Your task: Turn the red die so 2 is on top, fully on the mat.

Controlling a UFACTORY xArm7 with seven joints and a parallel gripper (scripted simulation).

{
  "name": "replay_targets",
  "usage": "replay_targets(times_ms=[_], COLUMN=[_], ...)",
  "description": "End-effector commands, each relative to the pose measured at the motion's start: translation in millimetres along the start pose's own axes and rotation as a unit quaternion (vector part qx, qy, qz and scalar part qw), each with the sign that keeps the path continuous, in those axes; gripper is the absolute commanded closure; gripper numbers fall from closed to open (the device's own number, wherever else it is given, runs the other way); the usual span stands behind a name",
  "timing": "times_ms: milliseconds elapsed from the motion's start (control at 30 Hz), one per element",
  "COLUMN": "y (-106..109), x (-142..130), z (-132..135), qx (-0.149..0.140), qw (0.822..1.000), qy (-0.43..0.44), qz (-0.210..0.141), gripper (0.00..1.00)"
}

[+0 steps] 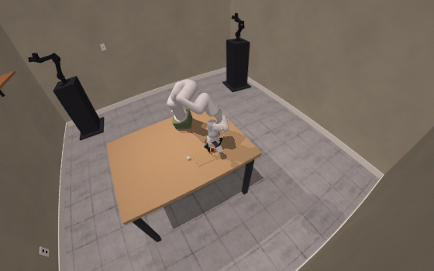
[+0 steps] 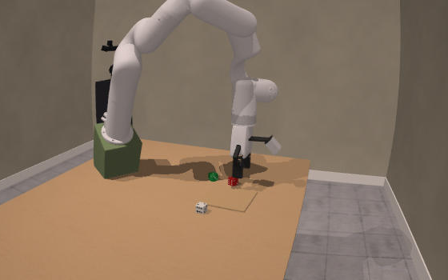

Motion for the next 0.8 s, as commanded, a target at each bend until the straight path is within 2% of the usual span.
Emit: replay_targets(times_ms=[0,500,767], y=[1,1,1], x=[1,0,-28], z=[-1,-1,-5], qx=[0.001,0.001,0.001], qw=[1.0,1.0,1.0], qy=[0.0,0.0,0.0], qz=[0.001,0.001,0.001], gripper=[0.0,0.0,0.0])
Point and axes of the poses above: the point where the finger pads meet when closed, its own y axis back along the fingers, its own z axis across the jaws, x = y × z, the point moved 10 cm from there along y, back along the fingers, and after that the axes turned 1 degree about -y, right-handed, at the moved point
